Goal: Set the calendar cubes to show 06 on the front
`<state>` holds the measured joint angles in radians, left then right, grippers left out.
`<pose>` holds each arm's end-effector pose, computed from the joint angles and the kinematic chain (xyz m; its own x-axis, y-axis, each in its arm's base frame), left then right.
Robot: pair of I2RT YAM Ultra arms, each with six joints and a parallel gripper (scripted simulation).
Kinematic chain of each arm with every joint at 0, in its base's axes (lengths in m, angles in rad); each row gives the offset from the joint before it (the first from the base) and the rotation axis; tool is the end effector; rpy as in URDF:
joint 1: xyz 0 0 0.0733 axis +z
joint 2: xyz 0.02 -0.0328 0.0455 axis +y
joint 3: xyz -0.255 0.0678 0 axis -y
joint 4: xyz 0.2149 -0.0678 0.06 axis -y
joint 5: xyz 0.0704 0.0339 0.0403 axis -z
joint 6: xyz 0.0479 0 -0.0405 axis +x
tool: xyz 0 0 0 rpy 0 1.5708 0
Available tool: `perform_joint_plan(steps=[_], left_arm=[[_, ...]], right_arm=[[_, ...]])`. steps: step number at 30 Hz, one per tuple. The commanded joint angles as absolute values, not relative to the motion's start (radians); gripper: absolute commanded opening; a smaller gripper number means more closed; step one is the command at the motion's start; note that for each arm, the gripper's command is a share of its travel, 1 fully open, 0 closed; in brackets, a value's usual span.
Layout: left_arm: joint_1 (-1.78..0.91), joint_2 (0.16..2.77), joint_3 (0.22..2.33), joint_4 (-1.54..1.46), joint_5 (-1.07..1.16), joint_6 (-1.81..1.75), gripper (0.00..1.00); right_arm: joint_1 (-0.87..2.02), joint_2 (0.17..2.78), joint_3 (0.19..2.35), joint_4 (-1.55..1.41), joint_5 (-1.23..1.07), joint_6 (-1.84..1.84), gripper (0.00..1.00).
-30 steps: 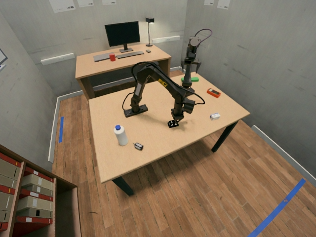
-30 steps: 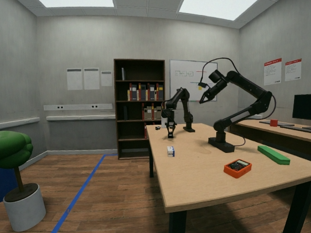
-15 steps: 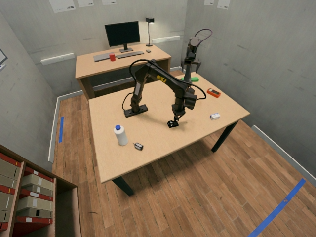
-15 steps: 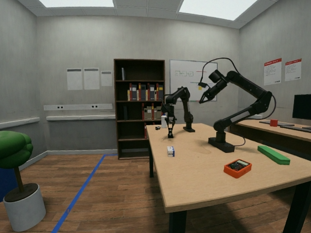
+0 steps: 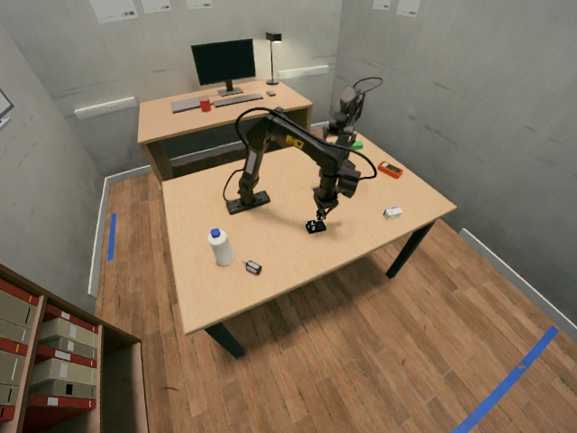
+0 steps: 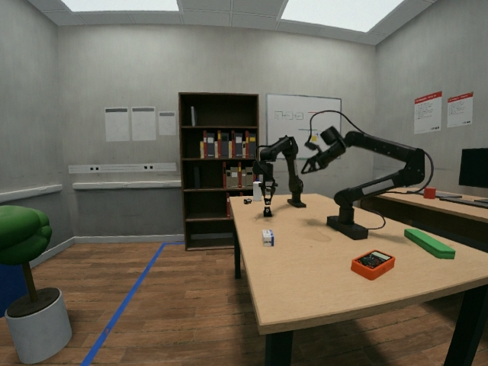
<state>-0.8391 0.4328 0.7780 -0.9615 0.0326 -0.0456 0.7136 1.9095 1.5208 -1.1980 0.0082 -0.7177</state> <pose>0.0443 -0.0500 0.2864 -0.4205 0.4001 -0.8143 0.7430 0.6669 -0.0560 0.2447 0.2128 0.2151 -0.1389 -0.9902 0.0174 -0.9903 0.1390 0.0043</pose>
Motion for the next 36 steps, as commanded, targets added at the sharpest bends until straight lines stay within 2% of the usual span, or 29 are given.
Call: perform_joint_plan(steps=[1, 6, 15, 26, 36], left_arm=[[-0.904, 0.378, 0.678, -0.754, 0.037, -0.057, 1.00], [-0.952, 0.344, 0.580, -0.671, 0.021, -0.060, 1.00], [-1.044, 0.288, 0.355, -0.483, -0.013, -0.060, 1.00], [-1.060, 0.291, 0.338, -0.481, -0.028, -0.063, 1.00], [-1.060, 0.295, 0.338, -0.477, -0.029, -0.063, 1.00]], right_arm=[[0.685, 1.865, 1.526, -1.161, 0.010, -0.778, 0.26], [0.634, 1.825, 1.462, -1.112, 0.032, -0.858, 0.26], [0.401, 1.642, 1.152, -0.957, 0.015, -1.065, 0.26], [0.282, 1.565, 0.929, -0.886, 0.000, -1.152, 0.26], [0.263, 1.554, 0.894, -0.896, 0.003, -1.020, 0.26]])
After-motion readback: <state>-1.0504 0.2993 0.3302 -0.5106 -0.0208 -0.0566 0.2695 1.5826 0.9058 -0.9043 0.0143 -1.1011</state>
